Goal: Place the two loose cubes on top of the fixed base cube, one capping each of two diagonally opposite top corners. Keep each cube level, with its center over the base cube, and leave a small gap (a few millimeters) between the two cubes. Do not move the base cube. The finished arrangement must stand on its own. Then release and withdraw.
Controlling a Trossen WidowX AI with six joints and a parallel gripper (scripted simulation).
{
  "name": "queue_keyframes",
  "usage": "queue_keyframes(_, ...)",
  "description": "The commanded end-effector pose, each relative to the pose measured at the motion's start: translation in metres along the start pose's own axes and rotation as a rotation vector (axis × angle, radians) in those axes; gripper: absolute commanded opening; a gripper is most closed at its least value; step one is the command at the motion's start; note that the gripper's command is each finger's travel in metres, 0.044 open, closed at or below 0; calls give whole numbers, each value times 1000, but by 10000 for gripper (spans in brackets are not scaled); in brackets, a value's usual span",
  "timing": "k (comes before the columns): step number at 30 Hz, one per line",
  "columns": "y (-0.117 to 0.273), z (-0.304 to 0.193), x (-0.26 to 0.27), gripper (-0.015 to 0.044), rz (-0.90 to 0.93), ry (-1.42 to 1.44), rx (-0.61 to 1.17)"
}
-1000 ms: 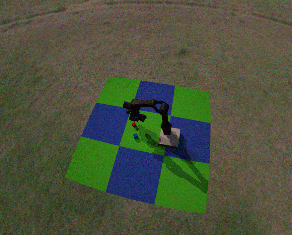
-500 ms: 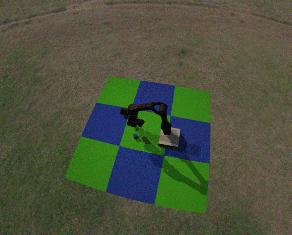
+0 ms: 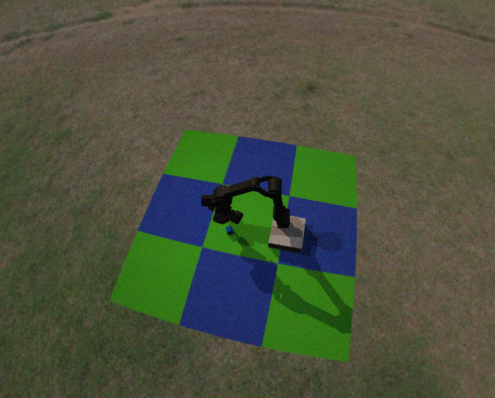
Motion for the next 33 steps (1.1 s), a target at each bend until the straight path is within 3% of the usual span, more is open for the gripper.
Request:
queue_keyframes(1, -4, 13, 6, 105, 0, 1, 5)
queue_keyframes(16, -12, 54, 28, 105, 0, 9, 0)
queue_keyframes(33, -22, 54, 28, 105, 0, 9, 0)
Point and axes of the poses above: the point midway between the two fingers, 35 mm back from their tips, its own y axis back along the fingers, its own x axis across the jaws, z = x × y, the point moved 5 cm from there along y, back along the fingers, and after that the axes turned 2 degrees about y, right-handed, at the moved point
